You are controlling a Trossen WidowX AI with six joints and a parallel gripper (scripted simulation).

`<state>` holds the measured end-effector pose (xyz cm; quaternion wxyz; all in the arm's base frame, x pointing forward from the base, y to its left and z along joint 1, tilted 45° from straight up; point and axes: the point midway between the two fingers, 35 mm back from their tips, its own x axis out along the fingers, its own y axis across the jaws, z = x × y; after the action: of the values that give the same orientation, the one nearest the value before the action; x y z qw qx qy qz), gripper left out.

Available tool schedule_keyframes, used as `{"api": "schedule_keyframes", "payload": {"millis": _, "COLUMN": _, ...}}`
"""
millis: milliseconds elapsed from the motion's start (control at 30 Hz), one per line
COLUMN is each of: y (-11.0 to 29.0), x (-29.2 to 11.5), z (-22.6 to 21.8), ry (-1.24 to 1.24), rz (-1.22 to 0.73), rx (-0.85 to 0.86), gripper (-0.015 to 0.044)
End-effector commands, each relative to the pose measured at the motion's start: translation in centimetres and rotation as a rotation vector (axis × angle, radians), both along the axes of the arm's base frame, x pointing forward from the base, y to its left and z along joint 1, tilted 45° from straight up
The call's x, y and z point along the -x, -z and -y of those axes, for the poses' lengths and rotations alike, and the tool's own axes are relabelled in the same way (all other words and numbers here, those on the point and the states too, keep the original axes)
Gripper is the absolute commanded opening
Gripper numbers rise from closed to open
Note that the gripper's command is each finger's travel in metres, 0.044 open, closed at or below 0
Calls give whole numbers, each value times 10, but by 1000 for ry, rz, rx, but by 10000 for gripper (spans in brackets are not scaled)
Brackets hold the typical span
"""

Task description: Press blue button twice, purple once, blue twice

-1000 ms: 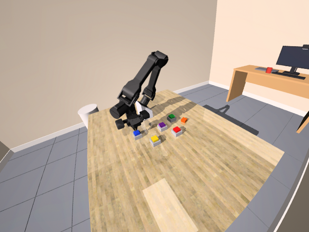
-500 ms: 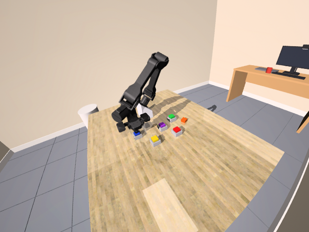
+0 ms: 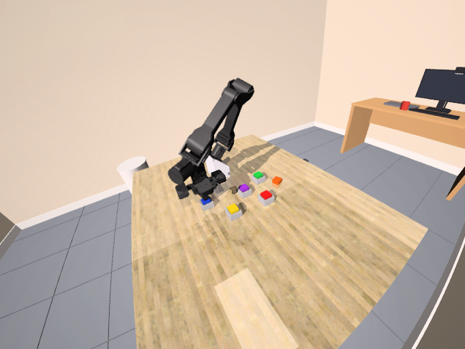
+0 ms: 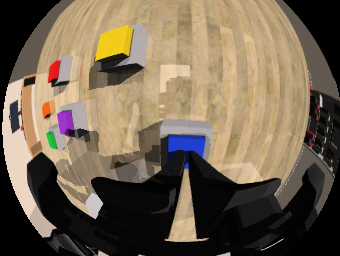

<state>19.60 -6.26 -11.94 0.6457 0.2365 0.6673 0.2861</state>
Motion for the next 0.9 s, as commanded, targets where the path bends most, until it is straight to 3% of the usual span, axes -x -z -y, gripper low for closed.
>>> {"api": "schedule_keyframes", "payload": {"millis": 0, "y": -2, "x": 0, "z": 2, "ry": 0, "rz": 0, "rx": 0, "gripper": 20}}
{"api": "schedule_keyframes", "payload": {"millis": 133, "y": -24, "x": -2, "z": 22, "ry": 4, "rz": -3, "rx": -1, "gripper": 20}}
{"api": "schedule_keyframes", "payload": {"millis": 867, "y": -3, "x": 0, "z": 2, "ry": 4, "rz": -2, "rx": -3, "gripper": 20}}
